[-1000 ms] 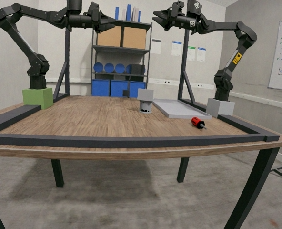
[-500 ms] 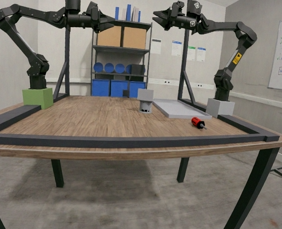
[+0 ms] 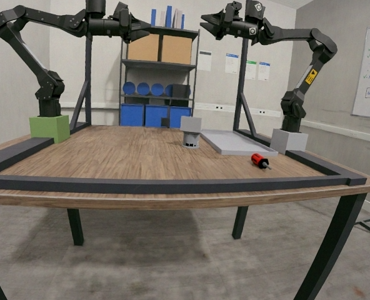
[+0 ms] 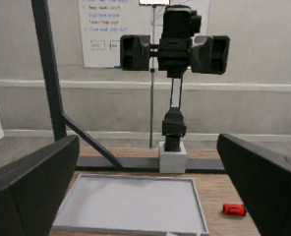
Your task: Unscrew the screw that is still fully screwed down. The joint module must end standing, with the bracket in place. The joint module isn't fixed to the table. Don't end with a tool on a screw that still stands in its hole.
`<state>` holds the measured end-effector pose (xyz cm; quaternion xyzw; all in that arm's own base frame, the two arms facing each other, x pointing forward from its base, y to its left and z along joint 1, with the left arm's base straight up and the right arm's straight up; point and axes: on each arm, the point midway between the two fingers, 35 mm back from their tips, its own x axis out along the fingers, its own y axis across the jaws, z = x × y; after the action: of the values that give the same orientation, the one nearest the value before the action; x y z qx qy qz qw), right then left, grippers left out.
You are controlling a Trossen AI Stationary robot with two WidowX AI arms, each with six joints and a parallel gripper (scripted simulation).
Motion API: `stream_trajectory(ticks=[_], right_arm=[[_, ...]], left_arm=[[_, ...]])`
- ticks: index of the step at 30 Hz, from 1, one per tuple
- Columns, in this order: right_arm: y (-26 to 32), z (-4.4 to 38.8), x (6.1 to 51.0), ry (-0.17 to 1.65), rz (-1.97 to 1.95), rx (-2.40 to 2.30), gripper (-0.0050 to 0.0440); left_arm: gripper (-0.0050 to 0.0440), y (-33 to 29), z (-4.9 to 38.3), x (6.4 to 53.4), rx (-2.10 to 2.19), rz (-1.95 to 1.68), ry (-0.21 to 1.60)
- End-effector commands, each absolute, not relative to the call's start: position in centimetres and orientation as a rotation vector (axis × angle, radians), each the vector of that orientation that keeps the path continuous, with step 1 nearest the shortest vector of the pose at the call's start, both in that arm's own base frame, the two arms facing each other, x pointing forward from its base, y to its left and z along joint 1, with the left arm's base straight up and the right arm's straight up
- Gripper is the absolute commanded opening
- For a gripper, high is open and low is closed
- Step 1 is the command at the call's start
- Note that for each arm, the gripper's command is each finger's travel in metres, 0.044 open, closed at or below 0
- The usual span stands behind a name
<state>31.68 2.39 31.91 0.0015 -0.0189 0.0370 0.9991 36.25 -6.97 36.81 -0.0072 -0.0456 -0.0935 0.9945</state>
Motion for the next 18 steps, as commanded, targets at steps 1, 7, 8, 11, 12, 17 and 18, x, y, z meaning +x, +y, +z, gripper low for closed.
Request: stream_trajectory(ticks=[1, 7, 8, 11, 12, 17, 18], right_arm=[[2.27, 32.92, 31.38, -0.065, 0.072, 0.002, 0.04], [2.27, 32.92, 31.38, -0.065, 0.072, 0.002, 0.04], [2.27, 32.92, 31.38, -0.065, 0.072, 0.002, 0.04], [2.27, 32.92, 31.38, -0.065, 0.072, 0.002, 0.04], [2.27, 32.92, 31.38, -0.065, 0.072, 0.002, 0.04], [2.27, 32.92, 31.38, -0.065, 0.072, 0.002, 0.04], [2.27, 32.92, 31.38, -0.065, 0.072, 0.002, 0.04]], left_arm=[[0.03, -6.9, 37.93, 36.01, -0.011, -0.189, -0.12], [0.03, -6.9, 37.93, 36.01, -0.011, -0.189, -0.12], [0.03, -6.9, 37.93, 36.01, -0.011, -0.189, -0.12], [0.03, -6.9, 37.93, 36.01, -0.011, -0.189, -0.12], [0.03, -6.9, 37.93, 36.01, -0.011, -0.189, -0.12], [0.03, -6.9, 37.93, 36.01, -0.011, -0.189, -0.12], [0.03, -6.9, 37.93, 36.01, -0.011, -0.189, -0.12]])
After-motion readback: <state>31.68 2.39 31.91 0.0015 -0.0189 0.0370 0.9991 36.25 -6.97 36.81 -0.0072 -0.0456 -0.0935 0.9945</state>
